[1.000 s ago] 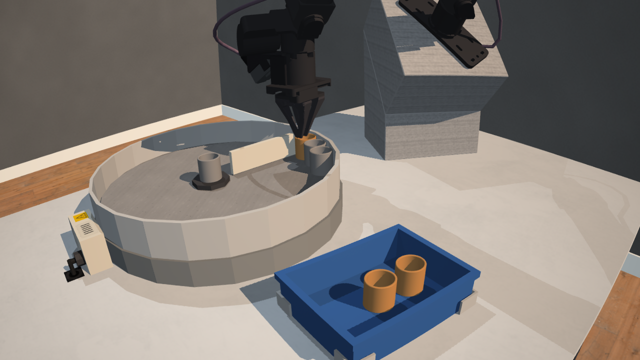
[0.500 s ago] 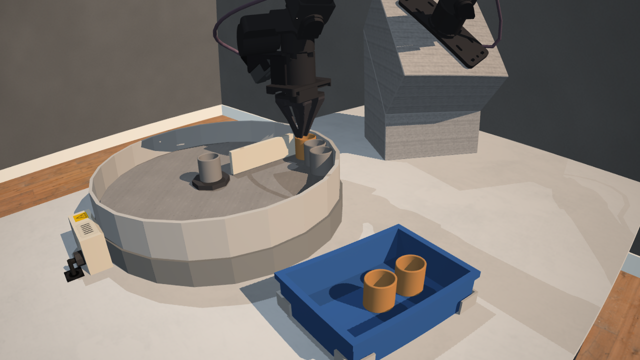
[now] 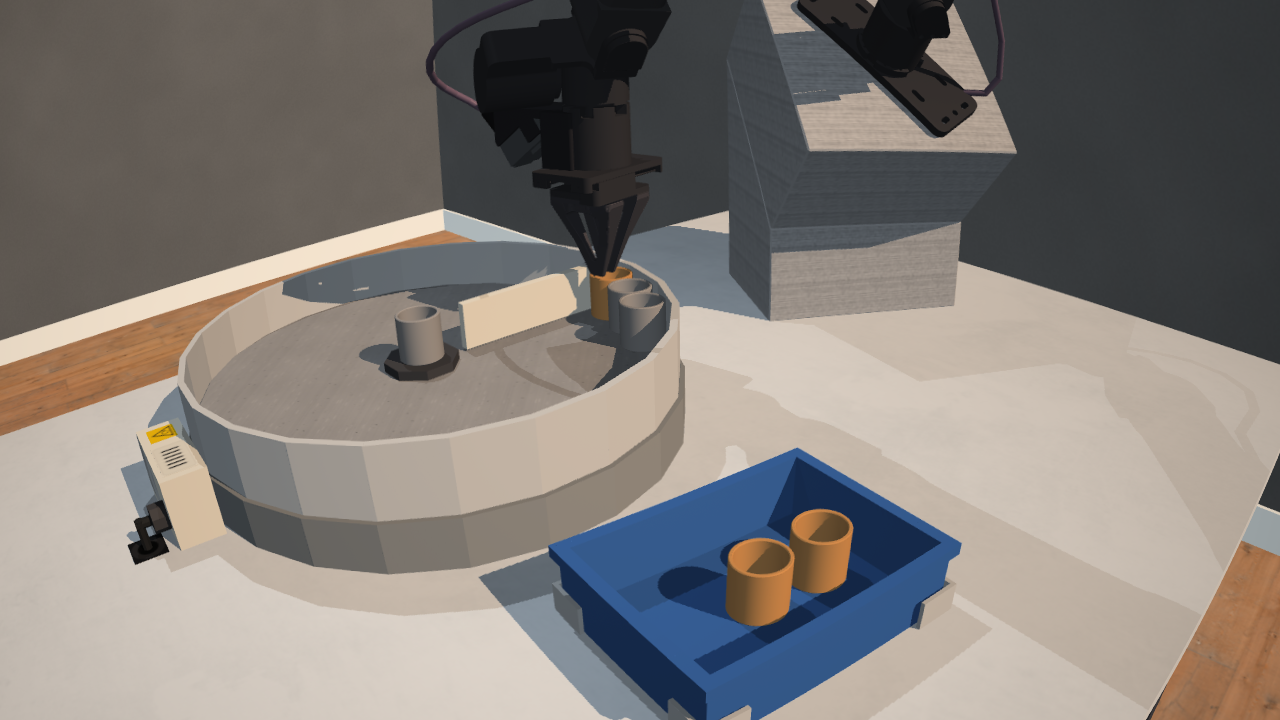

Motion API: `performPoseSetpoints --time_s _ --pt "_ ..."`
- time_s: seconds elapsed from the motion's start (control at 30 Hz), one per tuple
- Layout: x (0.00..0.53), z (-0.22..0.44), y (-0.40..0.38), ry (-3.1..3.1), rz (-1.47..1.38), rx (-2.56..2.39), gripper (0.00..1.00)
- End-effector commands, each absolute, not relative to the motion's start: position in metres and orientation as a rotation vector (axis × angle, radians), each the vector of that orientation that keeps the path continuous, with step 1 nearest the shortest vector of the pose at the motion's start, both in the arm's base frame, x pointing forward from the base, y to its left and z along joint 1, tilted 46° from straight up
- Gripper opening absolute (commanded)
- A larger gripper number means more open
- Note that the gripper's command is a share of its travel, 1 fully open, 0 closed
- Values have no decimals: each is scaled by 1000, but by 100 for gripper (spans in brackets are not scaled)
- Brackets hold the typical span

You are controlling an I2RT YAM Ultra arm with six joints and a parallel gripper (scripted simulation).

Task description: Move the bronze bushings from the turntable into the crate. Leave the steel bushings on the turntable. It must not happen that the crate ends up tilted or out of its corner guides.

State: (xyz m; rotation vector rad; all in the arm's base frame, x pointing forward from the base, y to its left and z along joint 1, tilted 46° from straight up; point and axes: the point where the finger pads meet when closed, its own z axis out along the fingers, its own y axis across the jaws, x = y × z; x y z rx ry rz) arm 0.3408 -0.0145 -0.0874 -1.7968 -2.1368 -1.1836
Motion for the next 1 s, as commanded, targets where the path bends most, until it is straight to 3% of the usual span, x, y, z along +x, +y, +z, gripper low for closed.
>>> performPoseSetpoints --time_s 0.0,0.97 --pt "355 -76 -24 -2168 -1195 -1816 13" --pt "357 -73 -24 -2171 -1195 -1810 13"
